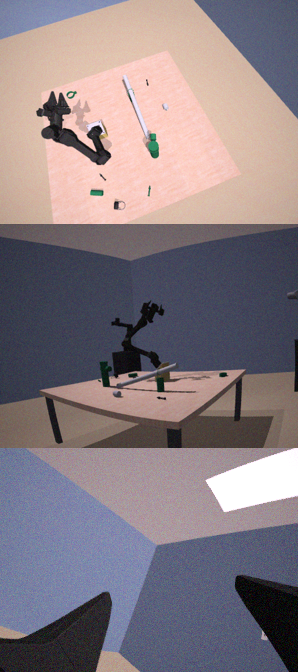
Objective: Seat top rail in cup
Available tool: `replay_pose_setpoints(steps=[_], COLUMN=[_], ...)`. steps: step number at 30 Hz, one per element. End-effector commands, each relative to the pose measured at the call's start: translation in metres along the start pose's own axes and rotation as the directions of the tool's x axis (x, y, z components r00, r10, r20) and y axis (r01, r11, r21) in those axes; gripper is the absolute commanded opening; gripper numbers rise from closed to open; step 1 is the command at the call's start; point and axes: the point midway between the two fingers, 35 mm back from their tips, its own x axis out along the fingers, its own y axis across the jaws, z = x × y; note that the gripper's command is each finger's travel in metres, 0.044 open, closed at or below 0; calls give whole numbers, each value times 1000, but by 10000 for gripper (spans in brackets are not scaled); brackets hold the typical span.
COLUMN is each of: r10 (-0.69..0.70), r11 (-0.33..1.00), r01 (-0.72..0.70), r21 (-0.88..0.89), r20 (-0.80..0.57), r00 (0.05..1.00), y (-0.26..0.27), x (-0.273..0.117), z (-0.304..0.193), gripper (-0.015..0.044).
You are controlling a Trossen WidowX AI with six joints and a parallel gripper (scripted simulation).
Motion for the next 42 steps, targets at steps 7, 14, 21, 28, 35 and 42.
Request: replay_pose_setpoints(steps=[7,14,21,28,35,42], r10=[-118,-159,-145,-63,3,4], r11=[976,915,805,654,571,580], r01=[196,392,593,737,768,762], r21=[90,95,11,-170,-289,-287], r20=[-538,-807,-966,-983,-935,-935], r00=[835,568,215,-171,-355,-355], y=[-21,-48,-72,-88,-91,-92], x=[78,80,44,-28,-73,-74], z=[-155,-268,-376,-466,-501,-501], gripper=[440,440,440,440,440,440])
